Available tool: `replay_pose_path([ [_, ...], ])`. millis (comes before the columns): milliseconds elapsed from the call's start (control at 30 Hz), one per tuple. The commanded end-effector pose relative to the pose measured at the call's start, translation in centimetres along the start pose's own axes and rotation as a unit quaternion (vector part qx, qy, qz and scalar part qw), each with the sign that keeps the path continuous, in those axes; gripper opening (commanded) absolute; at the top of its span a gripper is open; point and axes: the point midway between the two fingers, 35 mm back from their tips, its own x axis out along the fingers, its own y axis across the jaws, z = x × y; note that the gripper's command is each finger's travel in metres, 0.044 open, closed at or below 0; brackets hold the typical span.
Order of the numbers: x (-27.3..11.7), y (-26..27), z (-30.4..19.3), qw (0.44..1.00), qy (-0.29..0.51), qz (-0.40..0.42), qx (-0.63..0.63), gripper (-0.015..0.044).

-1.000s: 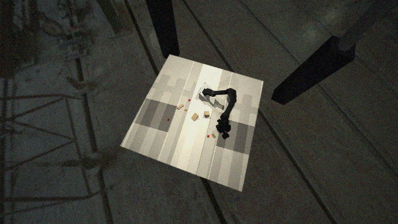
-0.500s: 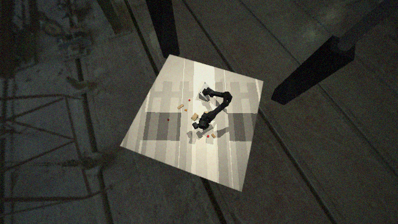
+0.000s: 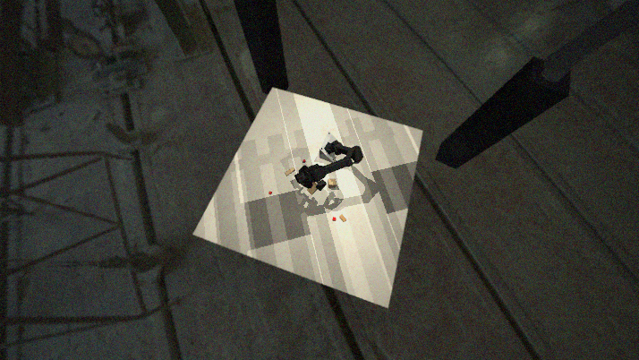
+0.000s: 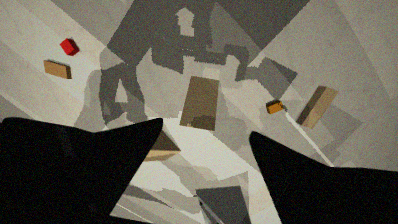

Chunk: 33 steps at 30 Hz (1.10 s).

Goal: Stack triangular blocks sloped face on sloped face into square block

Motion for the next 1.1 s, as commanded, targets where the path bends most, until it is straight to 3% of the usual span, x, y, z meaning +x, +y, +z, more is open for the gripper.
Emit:
replay_pose_path([
  [0,-0.1,0.1,-0.1,1.000,0.007,0.001,0.015,0.0440],
  [1067,4.9,0.5,0.5,1.000,0.005,-0.001,0.015,0.0440],
])
